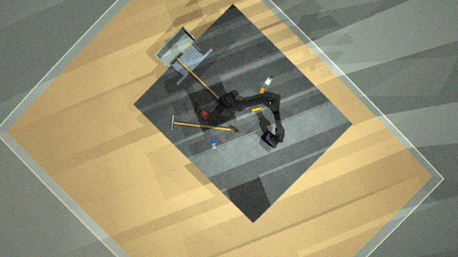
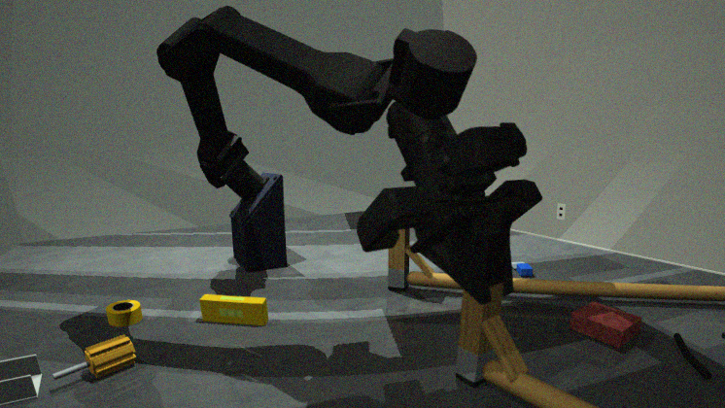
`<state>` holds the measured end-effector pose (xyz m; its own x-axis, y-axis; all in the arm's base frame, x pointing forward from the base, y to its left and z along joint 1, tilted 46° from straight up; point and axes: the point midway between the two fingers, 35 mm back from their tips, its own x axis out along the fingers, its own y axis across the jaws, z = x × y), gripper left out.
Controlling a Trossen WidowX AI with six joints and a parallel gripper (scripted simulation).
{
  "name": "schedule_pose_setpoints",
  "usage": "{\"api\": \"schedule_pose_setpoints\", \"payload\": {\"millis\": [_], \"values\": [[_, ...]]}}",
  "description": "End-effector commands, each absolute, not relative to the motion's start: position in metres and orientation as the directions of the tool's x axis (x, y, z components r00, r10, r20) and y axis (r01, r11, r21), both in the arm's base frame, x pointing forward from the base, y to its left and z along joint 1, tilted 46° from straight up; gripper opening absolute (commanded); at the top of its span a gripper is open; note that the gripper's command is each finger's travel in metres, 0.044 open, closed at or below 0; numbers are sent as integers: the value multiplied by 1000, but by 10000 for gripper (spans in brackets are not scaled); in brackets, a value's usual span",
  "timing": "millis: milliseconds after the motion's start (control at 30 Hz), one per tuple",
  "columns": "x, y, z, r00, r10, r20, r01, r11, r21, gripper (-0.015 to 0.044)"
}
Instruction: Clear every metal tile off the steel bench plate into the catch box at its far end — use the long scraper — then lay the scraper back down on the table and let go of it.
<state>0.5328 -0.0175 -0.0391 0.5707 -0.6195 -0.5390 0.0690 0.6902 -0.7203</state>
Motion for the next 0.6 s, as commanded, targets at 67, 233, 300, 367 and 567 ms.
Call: {"api": "schedule_pose_setpoints", "payload": {"millis": [67,233,300,367,567], "values": [[532,-17,-39,571,-620,-539,69,690,-720,0],[532,-17,-39,571,-620,-539,69,690,-720,0],[532,-17,-39,571,-620,-539,69,690,-720,0],[532,-17,-39,571,-620,-539,69,690,-720,0],[534,-17,-38,575,-618,-537,71,691,-719,0]]}}
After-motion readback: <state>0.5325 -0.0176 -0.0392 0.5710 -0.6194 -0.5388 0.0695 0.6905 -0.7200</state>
